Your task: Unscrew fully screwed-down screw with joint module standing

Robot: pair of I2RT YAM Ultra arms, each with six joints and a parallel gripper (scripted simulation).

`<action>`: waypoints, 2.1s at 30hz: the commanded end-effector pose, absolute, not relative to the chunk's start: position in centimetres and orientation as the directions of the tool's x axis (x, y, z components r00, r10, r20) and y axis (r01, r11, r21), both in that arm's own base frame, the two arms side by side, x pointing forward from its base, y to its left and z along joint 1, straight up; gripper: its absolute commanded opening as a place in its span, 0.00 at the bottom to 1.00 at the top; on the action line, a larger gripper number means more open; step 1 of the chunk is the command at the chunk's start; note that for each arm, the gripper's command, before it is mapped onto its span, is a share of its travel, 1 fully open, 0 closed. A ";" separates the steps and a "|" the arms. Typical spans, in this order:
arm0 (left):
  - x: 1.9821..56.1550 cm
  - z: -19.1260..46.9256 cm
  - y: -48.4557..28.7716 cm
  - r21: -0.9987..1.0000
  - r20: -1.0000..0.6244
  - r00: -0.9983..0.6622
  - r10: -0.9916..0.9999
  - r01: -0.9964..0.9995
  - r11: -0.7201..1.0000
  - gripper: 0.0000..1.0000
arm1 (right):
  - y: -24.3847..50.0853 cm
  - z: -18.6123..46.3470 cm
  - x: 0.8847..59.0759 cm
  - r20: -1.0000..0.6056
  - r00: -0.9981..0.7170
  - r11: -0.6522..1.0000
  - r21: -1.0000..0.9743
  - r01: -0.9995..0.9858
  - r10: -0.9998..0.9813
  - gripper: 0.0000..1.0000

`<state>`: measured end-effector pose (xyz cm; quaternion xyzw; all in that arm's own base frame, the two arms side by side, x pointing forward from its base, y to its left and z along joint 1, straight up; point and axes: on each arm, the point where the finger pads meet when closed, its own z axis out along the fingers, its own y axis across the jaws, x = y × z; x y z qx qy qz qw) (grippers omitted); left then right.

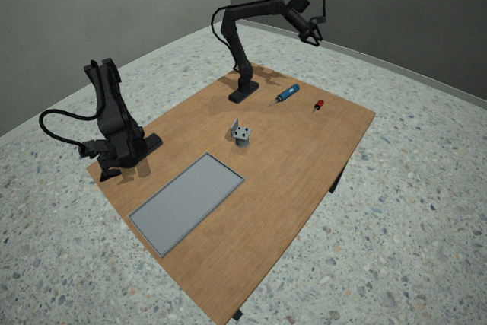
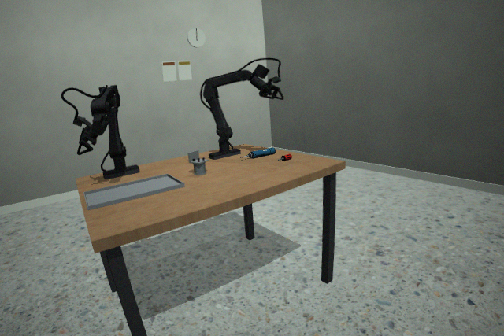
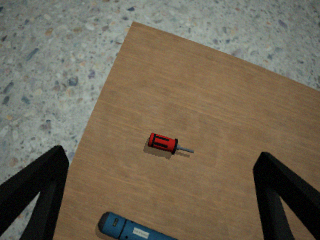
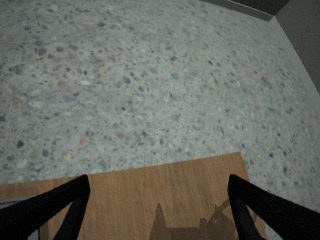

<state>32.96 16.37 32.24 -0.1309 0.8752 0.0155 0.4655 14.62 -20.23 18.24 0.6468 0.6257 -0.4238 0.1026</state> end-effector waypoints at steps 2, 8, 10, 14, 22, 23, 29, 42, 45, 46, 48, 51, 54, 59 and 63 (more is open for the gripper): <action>33.0 32.8 16.4 -0.089 -0.828 -0.522 -0.207 -0.242 0.966 1.00 | -20.3 18.4 14.7 -0.680 -0.138 -0.197 -0.392 0.899 0.720 1.00; 33.0 32.8 16.4 -0.089 -0.828 -0.522 -0.207 -0.242 0.966 1.00 | -20.3 18.4 14.7 -0.680 -0.138 -0.197 -0.392 0.899 0.720 1.00; 33.0 32.8 16.4 -0.089 -0.828 -0.522 -0.207 -0.242 0.966 1.00 | -20.3 18.4 14.7 -0.680 -0.138 -0.197 -0.392 0.899 0.720 1.00; 33.0 32.8 16.4 -0.089 -0.828 -0.522 -0.207 -0.242 0.966 1.00 | -20.3 18.4 14.7 -0.680 -0.138 -0.197 -0.392 0.899 0.720 1.00; 33.0 32.8 16.4 -0.089 -0.828 -0.522 -0.207 -0.242 0.966 0.82 | -20.3 18.4 14.7 -0.680 -0.138 -0.197 -0.392 0.899 0.720 1.00; 33.0 32.8 16.4 -0.089 -0.828 -0.522 -0.207 -0.242 0.966 0.82 | -20.3 18.4 14.7 -0.680 -0.138 -0.197 -0.392 0.899 0.720 1.00; 33.0 32.8 16.4 -0.089 -0.828 -0.522 -0.207 -0.242 0.966 0.82 | -20.3 18.4 14.7 -0.680 -0.138 -0.197 -0.392 0.899 0.720 1.00; 33.0 32.8 16.4 -0.089 -0.828 -0.522 -0.207 -0.242 0.966 0.65 | -20.3 18.4 14.7 -0.680 -0.138 -0.197 -0.392 0.899 0.720 1.00; 33.0 32.8 16.4 -0.089 -0.828 -0.522 -0.207 -0.242 0.966 0.65 | -20.3 18.4 14.7 -0.680 -0.138 -0.197 -0.392 0.899 0.720 1.00; 33.0 32.8 16.4 -0.089 -0.828 -0.522 -0.207 -0.242 0.966 0.65 | -20.3 18.4 14.7 -0.680 -0.138 -0.197 -0.392 0.899 0.720 1.00; 33.0 32.8 16.4 -0.089 -0.828 -0.522 -0.207 -0.242 0.966 0.65 | -20.3 18.4 14.7 -0.680 -0.138 -0.197 -0.392 0.899 0.720 1.00; 33.0 32.8 16.4 -0.089 -0.828 -0.522 -0.207 -0.242 0.966 0.65 | -20.3 18.4 14.7 -0.680 -0.138 -0.197 -0.392 0.899 0.720 1.00; 32.9 29.4 16.2 -0.152 -0.760 -0.575 -0.302 -0.294 0.944 0.65 | -20.3 18.4 14.7 -0.680 -0.138 -0.197 -0.392 0.899 0.720 1.00; 32.5 26.8 16.4 -0.215 -0.690 -0.593 -0.414 -0.378 0.901 0.65 | -20.3 18.4 14.7 -0.680 -0.138 -0.197 -0.392 0.899 0.720 1.00; 32.2 24.7 16.3 -0.259 -0.627 -0.601 -0.496 -0.439 0.860 0.65 | -20.3 18.4 14.7 -0.680 -0.138 -0.197 -0.392 0.899 0.720 1.00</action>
